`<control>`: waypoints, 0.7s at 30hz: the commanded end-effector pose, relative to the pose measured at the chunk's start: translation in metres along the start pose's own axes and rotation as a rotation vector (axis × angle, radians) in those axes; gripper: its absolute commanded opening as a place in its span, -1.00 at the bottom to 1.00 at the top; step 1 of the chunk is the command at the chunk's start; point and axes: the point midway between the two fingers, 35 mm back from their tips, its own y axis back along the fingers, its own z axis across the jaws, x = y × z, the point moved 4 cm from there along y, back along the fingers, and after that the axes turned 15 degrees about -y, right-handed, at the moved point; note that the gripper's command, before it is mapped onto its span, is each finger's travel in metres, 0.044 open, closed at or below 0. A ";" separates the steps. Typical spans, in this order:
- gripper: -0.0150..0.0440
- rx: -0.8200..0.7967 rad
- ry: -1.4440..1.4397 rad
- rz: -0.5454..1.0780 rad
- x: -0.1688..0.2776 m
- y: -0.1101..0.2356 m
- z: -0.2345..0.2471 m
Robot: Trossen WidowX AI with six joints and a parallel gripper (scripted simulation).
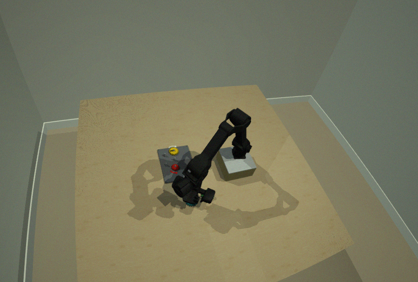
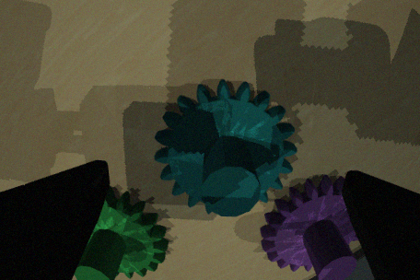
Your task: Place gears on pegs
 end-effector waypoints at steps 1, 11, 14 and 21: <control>1.00 0.003 0.006 0.011 0.002 -0.008 0.000; 0.82 0.003 0.006 0.011 0.002 -0.009 0.000; 0.56 0.003 0.006 0.011 0.002 -0.009 0.000; -0.07 0.003 0.006 0.011 0.002 -0.009 0.000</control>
